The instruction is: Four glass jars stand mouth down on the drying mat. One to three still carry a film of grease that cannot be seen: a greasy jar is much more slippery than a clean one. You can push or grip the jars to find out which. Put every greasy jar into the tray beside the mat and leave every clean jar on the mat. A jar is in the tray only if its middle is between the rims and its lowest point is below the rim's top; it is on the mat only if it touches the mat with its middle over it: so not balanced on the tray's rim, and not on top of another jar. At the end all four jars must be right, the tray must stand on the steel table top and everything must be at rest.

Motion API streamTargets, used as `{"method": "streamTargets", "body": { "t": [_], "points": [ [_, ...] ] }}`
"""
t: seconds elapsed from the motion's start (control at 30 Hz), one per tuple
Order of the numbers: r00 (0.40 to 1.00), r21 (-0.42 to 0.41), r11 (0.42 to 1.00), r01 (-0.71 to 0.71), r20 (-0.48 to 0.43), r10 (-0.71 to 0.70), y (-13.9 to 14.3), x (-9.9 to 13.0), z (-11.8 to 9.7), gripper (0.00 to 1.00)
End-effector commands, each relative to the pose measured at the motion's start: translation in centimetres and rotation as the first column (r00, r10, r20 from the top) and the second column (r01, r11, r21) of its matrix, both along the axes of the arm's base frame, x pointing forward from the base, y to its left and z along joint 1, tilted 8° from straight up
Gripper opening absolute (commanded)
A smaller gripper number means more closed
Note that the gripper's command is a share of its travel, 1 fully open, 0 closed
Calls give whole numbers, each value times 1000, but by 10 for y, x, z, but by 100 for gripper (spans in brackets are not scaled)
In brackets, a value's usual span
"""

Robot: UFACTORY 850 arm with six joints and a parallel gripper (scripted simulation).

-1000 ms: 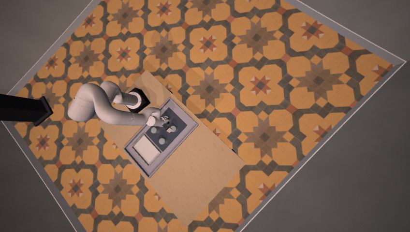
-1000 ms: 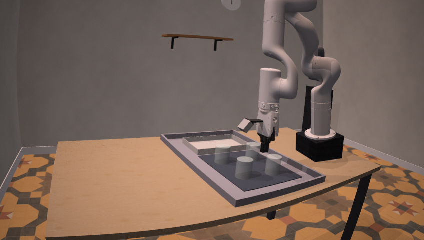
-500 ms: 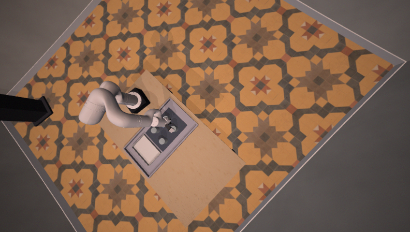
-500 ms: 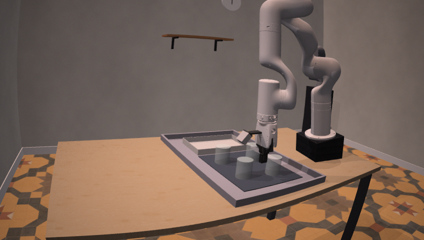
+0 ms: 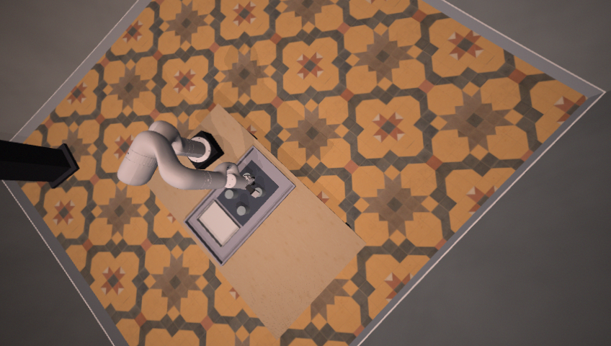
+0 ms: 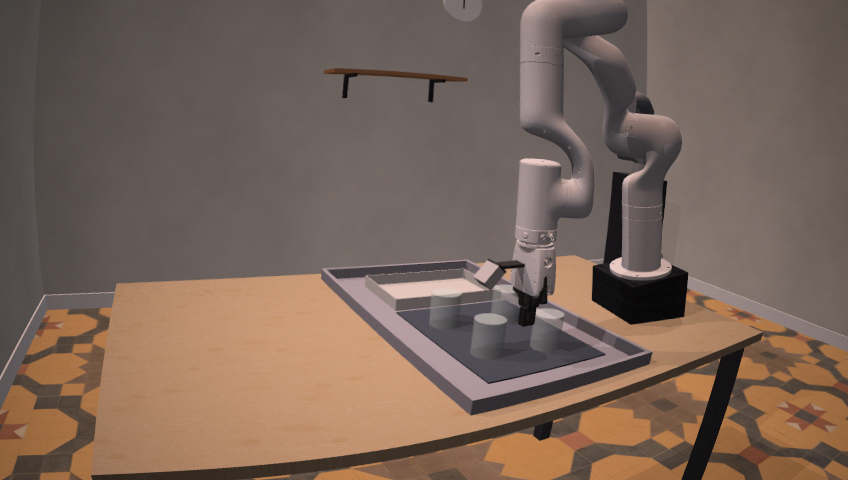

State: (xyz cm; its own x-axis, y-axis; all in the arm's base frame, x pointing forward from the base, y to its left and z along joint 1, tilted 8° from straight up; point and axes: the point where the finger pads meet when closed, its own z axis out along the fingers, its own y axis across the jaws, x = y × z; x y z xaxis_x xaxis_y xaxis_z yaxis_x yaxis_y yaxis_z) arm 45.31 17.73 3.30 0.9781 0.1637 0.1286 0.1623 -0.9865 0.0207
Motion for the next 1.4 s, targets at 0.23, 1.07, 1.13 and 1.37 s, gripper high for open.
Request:
{"method": "streamTargets", "body": {
  "t": [0.23, 1.07, 1.13, 1.37],
  "points": [
    [1000, -2, 1000, 1, 15, -1, 0, -1, 0, 0],
    [1000, -2, 1000, 1, 15, -1, 0, -4, 0, 0],
    [1000, -2, 1000, 1, 15, -1, 0, -4, 0, 0],
    [1000, -2, 1000, 1, 15, -1, -1, -5, 0, 0]
  ]
}}
